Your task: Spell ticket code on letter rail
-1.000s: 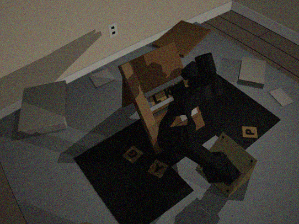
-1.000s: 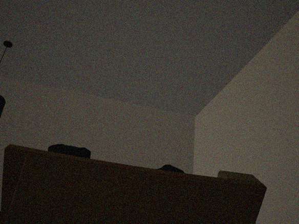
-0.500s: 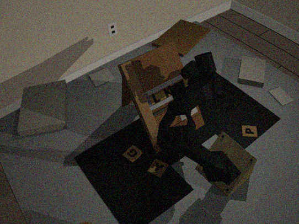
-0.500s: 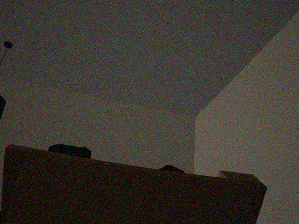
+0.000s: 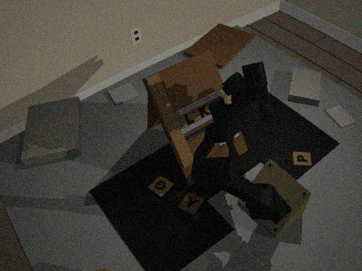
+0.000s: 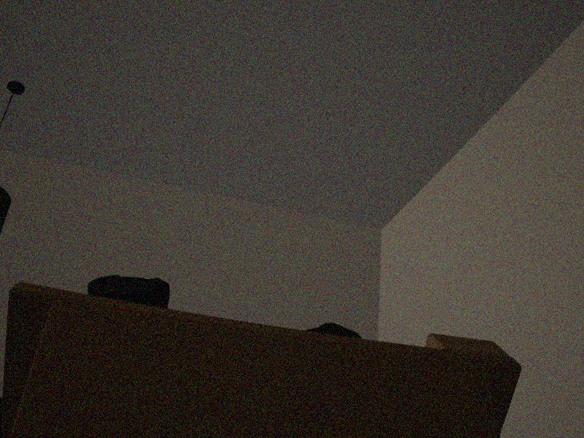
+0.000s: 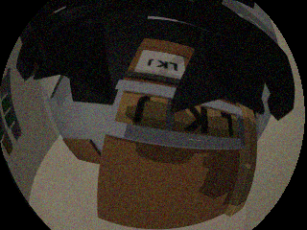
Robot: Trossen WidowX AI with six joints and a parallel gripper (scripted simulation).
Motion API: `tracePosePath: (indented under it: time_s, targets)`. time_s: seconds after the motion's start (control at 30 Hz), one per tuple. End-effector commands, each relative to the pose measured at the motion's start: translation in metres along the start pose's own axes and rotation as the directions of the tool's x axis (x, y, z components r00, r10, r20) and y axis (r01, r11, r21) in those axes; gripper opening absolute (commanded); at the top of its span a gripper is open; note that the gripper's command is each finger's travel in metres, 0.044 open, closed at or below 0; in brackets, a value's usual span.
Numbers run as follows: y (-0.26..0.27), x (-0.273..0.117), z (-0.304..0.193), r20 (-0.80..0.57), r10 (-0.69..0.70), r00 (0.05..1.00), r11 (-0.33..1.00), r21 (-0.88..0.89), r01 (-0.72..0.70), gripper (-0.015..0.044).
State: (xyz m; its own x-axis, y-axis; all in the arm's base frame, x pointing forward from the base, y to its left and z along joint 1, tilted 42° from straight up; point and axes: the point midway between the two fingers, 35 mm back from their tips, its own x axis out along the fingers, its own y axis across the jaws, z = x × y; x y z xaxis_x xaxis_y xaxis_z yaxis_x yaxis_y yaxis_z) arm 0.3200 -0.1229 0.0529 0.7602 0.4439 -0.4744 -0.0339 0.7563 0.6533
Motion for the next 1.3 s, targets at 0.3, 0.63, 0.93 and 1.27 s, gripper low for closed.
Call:
tracePosePath:
  time_s: [0.3,0.63,0.93,1.27]
  targets:
    - [-0.001,-0.012,0.0,-0.001,0.003,1.0,1.0,-0.002,-0.003,0.0295]
    - [-0.001,-0.021,0.0,-0.002,0.002,1.0,1.0,-0.002,-0.002,0.0295]
    - [-0.001,-0.023,0.0,-0.001,-0.001,1.0,1.0,0.0,0.001,0.0216]
    - [-0.001,-0.023,0.0,-0.001,-0.001,1.0,1.0,0.0,0.001,0.0]
